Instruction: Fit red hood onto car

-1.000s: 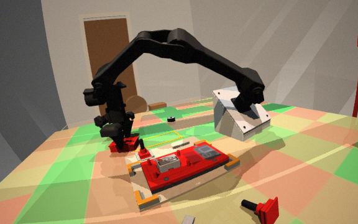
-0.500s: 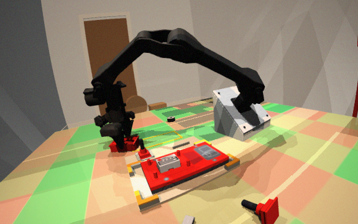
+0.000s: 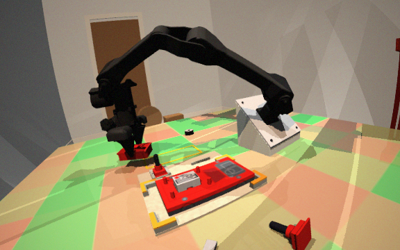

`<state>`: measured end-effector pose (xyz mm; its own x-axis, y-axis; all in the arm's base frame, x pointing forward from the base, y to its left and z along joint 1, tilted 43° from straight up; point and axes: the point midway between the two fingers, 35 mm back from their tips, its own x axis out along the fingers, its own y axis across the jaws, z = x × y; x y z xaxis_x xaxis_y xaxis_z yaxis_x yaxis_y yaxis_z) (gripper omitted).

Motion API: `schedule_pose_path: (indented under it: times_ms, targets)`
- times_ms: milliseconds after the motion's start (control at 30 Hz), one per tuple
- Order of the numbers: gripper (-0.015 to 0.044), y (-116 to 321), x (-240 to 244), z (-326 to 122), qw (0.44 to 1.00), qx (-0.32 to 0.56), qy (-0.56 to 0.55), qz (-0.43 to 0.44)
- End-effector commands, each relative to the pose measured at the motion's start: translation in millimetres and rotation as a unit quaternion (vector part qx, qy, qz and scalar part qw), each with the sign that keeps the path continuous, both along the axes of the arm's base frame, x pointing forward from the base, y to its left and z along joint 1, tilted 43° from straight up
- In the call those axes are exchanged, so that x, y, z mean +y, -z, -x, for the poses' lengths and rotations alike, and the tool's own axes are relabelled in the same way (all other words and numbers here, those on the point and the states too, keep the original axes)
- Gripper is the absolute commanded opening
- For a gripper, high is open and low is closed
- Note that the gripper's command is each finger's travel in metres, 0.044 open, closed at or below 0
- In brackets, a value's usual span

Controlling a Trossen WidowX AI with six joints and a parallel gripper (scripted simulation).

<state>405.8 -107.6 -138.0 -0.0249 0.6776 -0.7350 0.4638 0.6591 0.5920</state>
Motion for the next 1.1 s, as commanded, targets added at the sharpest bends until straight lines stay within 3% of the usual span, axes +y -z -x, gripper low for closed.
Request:
schedule_pose_path:
  times_ms: [0,733,1067]
  targets:
    - [0.0000,-8.6,-9.3,-1.4,1.000,-0.005,0.000,0.004]
    - [0.0000,-46.6,-44.3,-2.0,1.000,-0.004,0.000,0.004]
    - [0.0000,-59.4,-31.9,-4.5,1.000,-0.011,-0.009,0.003]
